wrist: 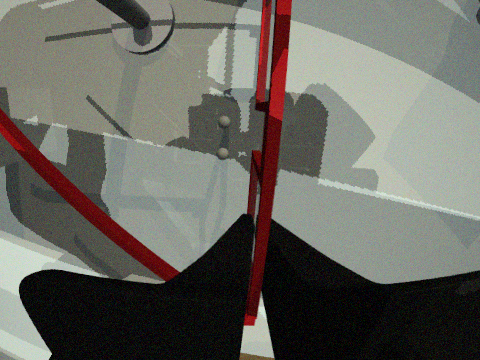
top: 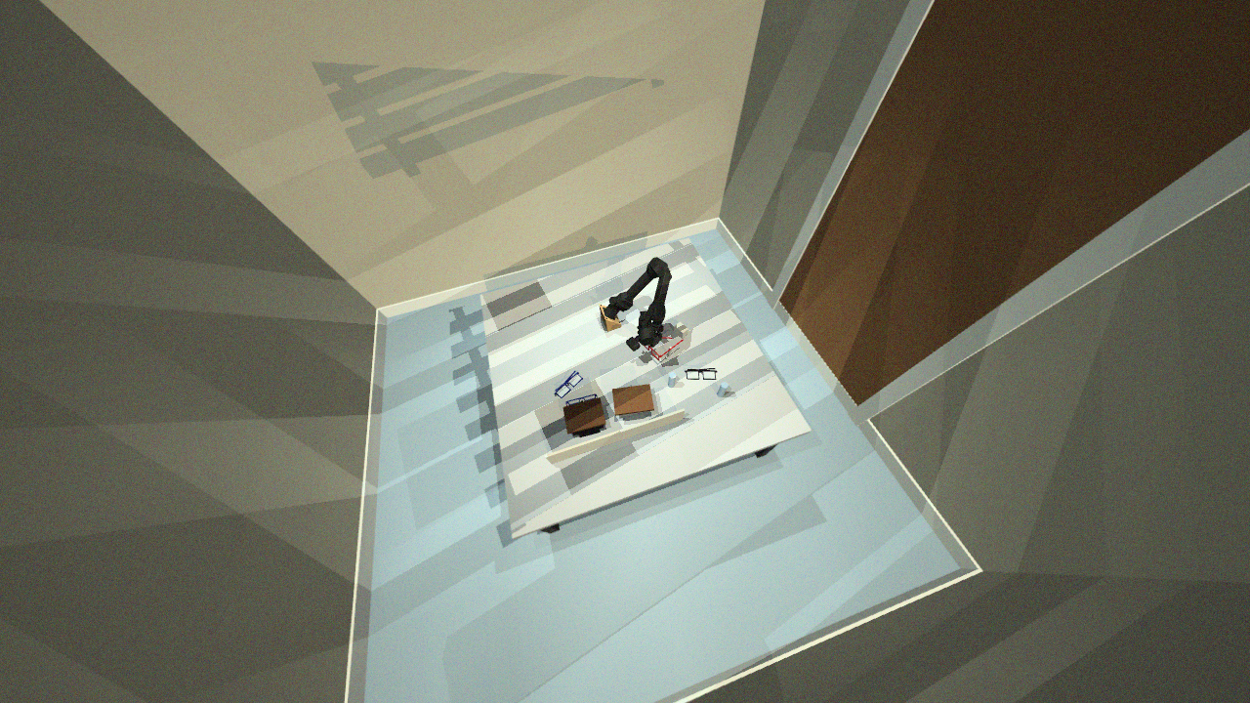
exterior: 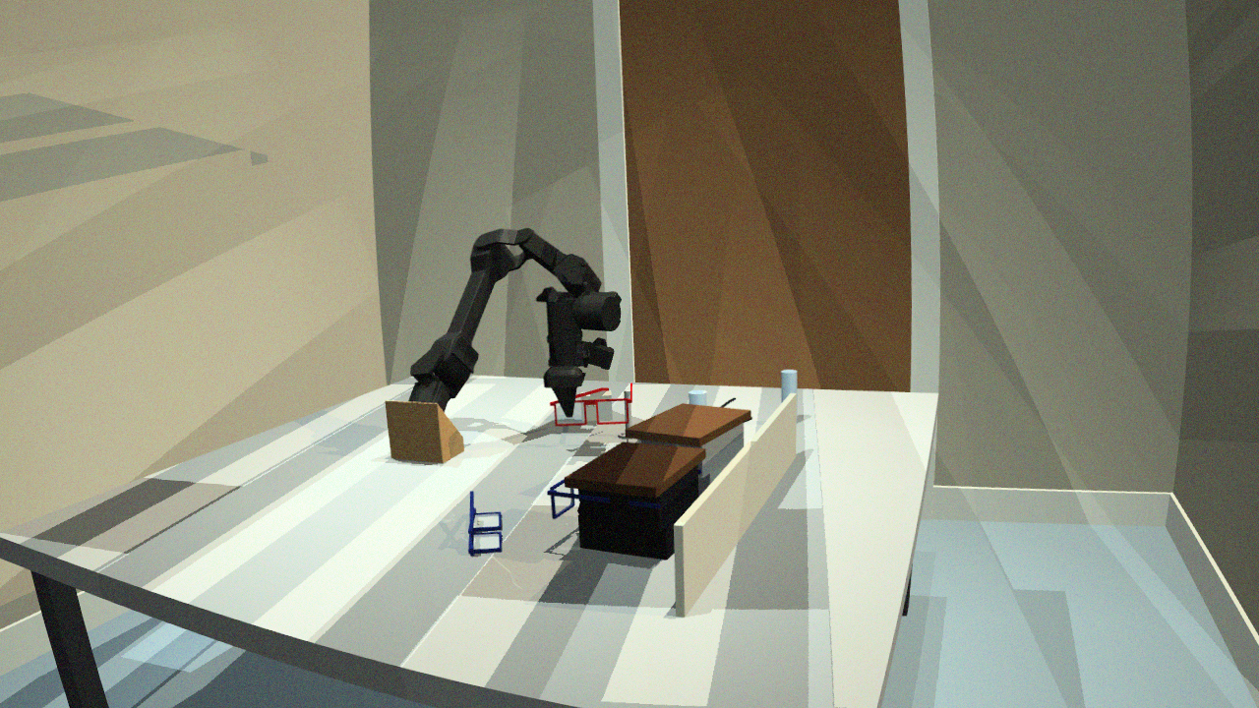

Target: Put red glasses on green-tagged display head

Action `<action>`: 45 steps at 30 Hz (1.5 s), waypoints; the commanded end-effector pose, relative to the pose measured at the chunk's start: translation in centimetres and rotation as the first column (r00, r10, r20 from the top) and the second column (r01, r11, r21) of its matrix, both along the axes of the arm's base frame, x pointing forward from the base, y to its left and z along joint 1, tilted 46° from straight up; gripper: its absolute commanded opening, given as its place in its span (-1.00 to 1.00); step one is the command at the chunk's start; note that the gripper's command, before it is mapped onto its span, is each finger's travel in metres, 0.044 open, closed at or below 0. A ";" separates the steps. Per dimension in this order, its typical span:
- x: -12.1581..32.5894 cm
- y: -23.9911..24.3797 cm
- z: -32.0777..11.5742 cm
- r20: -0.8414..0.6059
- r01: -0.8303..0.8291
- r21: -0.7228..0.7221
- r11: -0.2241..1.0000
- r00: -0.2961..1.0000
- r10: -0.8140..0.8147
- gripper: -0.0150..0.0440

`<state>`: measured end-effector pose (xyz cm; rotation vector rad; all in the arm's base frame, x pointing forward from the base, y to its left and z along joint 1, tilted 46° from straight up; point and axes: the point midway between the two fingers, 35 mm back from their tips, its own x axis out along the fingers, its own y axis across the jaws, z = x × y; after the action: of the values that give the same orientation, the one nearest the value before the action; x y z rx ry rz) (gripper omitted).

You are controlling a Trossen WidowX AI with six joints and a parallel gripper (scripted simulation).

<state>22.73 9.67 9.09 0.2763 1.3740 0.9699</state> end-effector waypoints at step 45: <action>2.2 -3.4 4.9 -0.040 0.040 -0.016 0.999 0.998 -0.041 -0.49</action>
<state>24.65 6.19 13.84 0.2905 1.3849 0.9461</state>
